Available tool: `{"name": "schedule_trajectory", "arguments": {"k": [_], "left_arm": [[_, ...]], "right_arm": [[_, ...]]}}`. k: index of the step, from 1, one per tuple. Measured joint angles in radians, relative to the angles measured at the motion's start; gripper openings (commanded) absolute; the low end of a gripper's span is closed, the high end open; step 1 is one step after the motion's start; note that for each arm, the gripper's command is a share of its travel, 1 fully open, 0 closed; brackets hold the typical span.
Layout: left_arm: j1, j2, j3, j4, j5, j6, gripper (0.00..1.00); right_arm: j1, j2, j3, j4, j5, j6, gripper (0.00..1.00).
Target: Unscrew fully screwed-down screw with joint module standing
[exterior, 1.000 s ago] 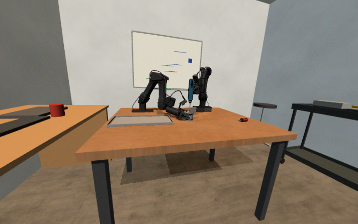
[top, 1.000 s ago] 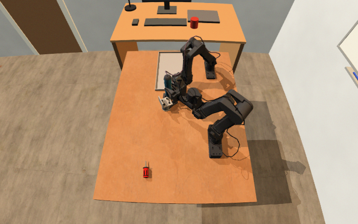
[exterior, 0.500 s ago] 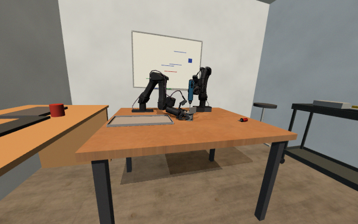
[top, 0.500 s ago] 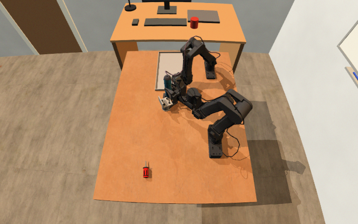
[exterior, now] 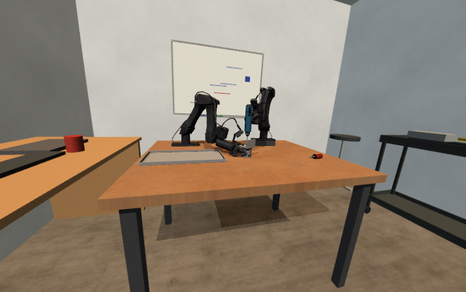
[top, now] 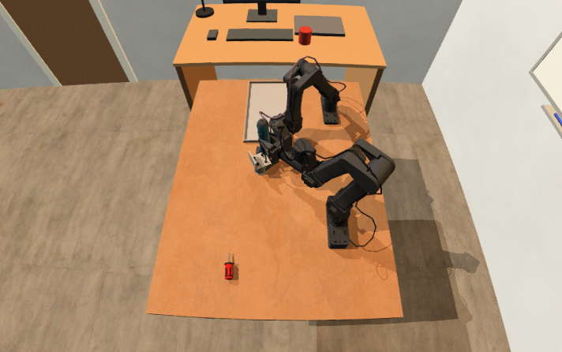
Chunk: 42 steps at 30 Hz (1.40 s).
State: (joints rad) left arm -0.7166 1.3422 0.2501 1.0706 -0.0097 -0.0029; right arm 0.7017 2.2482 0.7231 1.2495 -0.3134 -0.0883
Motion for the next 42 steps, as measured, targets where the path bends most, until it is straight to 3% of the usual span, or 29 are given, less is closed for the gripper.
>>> {"name": "schedule_trajectory", "arguments": {"k": [42], "left_arm": [[0.000, 0.027, 0.000, 0.037, 0.000, 0.000, 0.42]], "right_arm": [[0.000, 0.000, 0.000, 0.000, 0.000, 0.000, 0.59]]}}
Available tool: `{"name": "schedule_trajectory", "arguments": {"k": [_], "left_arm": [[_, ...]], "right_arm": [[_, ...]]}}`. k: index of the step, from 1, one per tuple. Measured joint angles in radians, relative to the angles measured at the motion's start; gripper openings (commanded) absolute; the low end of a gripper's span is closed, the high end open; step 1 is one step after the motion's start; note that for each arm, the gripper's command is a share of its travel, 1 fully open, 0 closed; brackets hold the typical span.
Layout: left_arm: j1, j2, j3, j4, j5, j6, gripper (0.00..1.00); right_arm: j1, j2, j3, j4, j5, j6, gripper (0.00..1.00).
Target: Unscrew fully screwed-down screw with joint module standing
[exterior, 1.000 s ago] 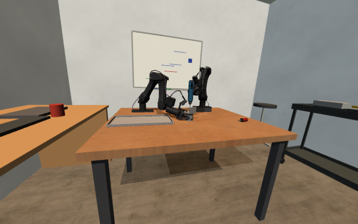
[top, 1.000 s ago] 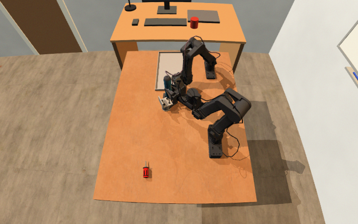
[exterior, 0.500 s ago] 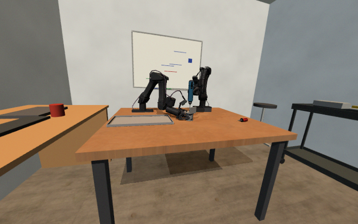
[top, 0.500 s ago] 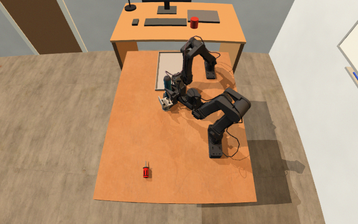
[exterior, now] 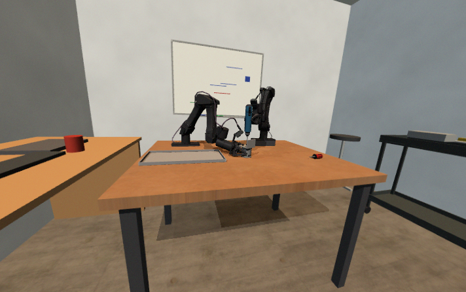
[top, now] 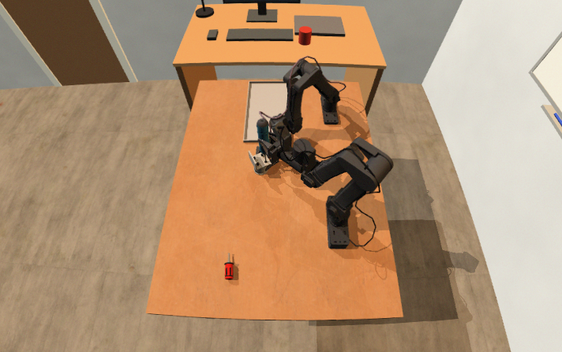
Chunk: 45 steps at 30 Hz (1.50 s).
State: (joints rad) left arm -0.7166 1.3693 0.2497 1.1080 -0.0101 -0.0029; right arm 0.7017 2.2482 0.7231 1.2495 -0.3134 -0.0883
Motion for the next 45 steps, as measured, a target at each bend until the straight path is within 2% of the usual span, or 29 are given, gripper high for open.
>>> {"name": "schedule_trajectory", "arguments": {"k": [45], "left_arm": [[0.000, 0.020, -0.003, 0.032, 0.000, 0.000, 0.42]], "right_arm": [[0.000, 0.000, 0.000, 0.000, 0.000, 0.000, 0.59]]}}
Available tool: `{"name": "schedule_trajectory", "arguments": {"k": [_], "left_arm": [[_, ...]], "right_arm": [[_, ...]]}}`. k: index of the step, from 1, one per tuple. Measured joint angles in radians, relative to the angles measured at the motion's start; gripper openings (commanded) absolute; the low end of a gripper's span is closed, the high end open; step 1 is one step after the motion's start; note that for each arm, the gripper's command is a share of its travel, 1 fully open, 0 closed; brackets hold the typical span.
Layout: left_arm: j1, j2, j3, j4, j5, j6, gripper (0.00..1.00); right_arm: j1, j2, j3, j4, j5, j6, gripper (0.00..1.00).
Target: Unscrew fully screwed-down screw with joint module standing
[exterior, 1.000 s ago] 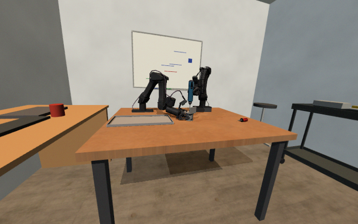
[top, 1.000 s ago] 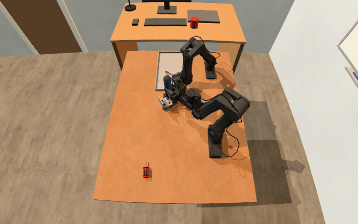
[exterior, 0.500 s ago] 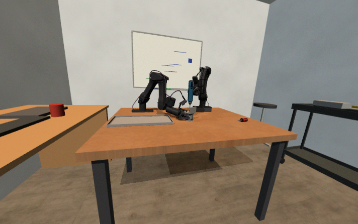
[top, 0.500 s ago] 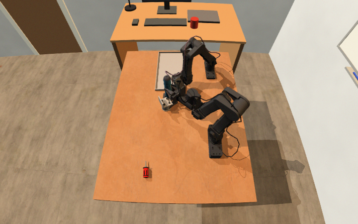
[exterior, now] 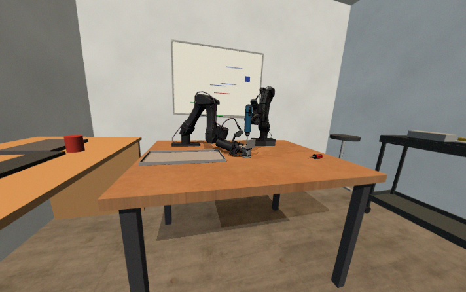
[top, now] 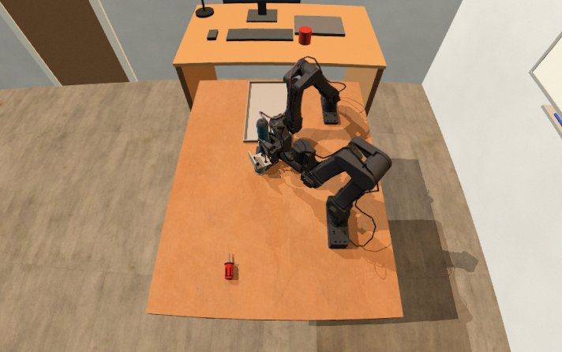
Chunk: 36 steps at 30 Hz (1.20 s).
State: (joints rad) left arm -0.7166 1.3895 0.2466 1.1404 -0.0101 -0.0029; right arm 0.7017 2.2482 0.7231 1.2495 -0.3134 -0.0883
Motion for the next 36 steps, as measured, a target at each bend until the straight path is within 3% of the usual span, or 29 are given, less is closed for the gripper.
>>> {"name": "schedule_trajectory", "arguments": {"k": [36], "left_arm": [[0.000, 0.011, -0.003, 0.019, 0.000, 0.000, 0.42]], "right_arm": [[0.000, 0.000, 0.000, 0.000, 0.000, 0.000, 0.59]]}}
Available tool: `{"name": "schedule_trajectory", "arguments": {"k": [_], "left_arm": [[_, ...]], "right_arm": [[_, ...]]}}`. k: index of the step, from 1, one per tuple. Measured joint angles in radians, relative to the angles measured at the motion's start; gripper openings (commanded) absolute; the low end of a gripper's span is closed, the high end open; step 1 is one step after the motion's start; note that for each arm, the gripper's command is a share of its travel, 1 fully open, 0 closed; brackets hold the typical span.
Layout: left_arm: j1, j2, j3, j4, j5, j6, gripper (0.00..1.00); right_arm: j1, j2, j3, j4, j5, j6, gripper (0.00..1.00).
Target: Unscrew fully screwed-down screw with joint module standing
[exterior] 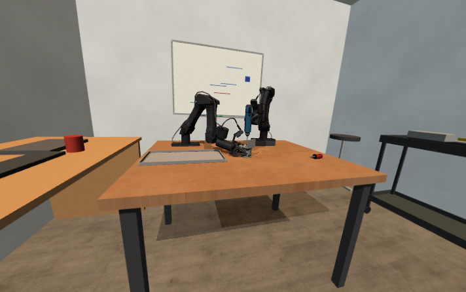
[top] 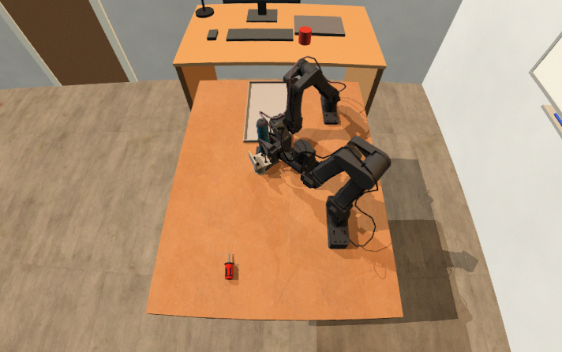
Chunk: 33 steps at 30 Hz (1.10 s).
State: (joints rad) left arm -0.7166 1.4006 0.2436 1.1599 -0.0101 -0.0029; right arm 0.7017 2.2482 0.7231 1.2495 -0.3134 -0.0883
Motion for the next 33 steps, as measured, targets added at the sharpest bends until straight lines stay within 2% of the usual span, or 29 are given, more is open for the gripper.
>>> {"name": "schedule_trajectory", "arguments": {"k": [33], "left_arm": [[0.000, 0.010, -0.003, 0.019, 0.000, 0.000, 0.42]], "right_arm": [[0.000, 0.000, 0.000, 0.000, 0.000, 0.000, 0.59]]}}
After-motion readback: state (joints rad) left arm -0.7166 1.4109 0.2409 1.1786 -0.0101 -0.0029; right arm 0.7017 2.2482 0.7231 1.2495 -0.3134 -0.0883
